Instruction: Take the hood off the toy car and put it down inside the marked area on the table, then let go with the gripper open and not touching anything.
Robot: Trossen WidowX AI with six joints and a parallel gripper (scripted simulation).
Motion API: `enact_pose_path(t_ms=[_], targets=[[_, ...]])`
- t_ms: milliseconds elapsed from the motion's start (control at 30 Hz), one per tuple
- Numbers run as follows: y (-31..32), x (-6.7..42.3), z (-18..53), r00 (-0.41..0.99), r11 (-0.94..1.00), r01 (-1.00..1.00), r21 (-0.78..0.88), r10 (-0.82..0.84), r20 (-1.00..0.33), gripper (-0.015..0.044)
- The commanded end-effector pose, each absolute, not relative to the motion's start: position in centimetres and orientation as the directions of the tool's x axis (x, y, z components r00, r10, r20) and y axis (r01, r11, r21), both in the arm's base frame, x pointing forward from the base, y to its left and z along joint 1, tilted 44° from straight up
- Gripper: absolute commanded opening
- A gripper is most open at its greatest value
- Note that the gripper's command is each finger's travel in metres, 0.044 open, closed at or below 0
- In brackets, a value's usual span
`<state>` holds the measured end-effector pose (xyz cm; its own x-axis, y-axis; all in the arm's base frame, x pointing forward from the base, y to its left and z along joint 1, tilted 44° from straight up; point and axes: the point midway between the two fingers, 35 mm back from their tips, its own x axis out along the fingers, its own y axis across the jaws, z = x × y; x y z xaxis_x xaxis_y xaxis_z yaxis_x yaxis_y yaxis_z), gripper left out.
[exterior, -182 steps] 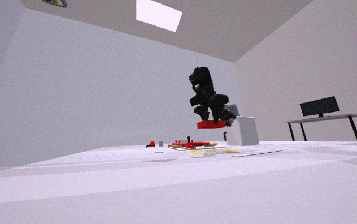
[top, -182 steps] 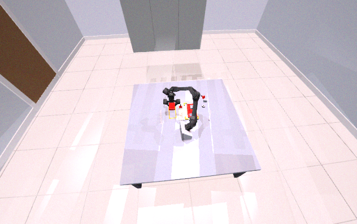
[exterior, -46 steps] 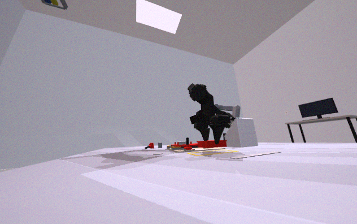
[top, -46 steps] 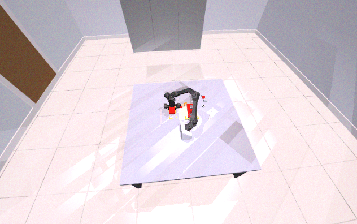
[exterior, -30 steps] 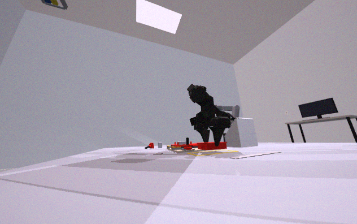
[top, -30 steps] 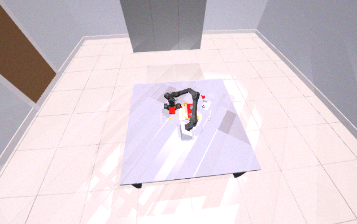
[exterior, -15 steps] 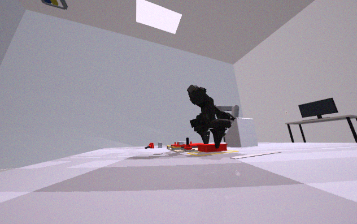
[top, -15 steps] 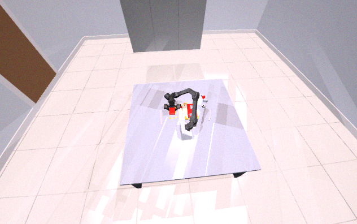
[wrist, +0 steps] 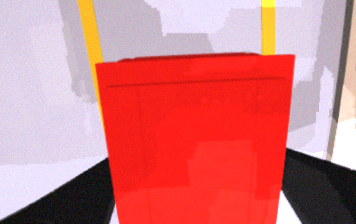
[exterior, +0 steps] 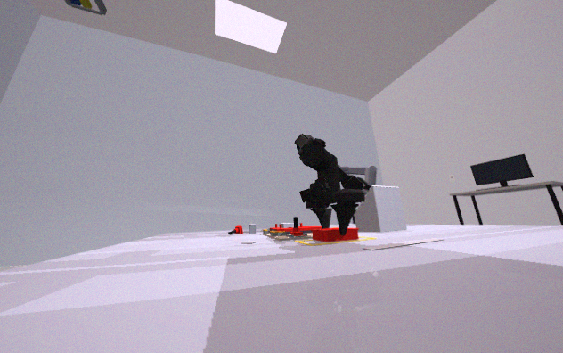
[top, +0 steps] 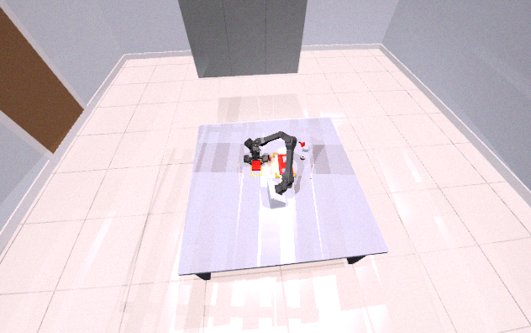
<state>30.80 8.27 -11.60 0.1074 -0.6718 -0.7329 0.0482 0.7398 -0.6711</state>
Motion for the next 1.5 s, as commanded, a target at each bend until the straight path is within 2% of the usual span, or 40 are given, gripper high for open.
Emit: enact_pose_path(t_ms=[0, 33, 600, 933, 1467], targets=[[8.1, 30.7, -11.8, 0.105, 0.735, 0.044, -0.676, -0.676, -0.729, 0.0], [8.1, 30.7, -11.8, 0.105, 0.735, 0.044, -0.676, -0.676, -0.729, 0.0], [8.4, 30.8, -11.5, 0.107, 0.74, 0.048, -0.671, -0.672, -0.733, 0.044], [13.1, 30.2, -6.5, 0.095, 0.736, 0.048, -0.675, -0.677, -0.73, 0.044], [13.2, 30.2, -6.4, 0.094, 0.736, 0.048, -0.676, -0.677, -0.73, 0.044]])
